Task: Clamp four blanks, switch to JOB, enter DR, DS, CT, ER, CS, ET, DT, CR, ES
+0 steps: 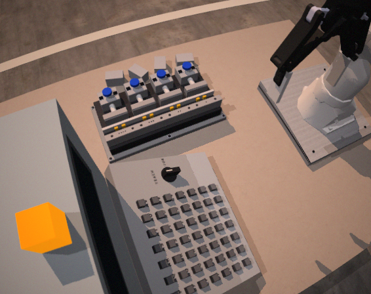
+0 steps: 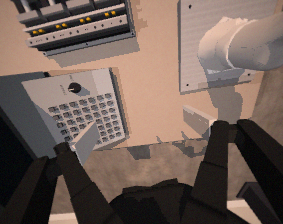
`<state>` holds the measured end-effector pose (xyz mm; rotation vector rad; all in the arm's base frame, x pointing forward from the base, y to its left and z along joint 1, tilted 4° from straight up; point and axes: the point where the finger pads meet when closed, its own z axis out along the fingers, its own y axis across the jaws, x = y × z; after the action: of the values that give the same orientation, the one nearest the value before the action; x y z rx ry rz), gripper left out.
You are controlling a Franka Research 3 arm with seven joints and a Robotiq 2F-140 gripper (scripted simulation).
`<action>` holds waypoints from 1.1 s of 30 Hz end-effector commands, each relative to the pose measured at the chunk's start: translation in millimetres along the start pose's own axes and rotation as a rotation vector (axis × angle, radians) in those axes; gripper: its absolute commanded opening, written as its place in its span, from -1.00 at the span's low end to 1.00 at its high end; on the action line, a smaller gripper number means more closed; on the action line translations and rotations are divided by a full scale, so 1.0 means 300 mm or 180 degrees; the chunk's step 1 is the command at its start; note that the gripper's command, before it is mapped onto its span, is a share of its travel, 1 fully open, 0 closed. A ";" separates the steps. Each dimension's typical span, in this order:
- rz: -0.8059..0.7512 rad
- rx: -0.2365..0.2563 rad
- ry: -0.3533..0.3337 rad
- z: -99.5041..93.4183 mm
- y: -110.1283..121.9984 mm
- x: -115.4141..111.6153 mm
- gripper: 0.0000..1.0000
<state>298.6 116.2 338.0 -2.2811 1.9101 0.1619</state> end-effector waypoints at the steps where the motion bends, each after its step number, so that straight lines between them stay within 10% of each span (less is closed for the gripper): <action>1: 0.0000 0.0000 0.0000 0.000 0.000 0.000 1.00; 20: 0.0000 0.0042 0.0016 0.021 -0.021 -0.013 1.00; 25: -0.0001 0.0461 0.0176 0.219 -0.210 -0.130 1.00; 33: -0.0001 0.1112 0.0425 0.431 -0.305 -0.232 1.00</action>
<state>325.5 194.7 236.8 -2.3206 1.8100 -0.1508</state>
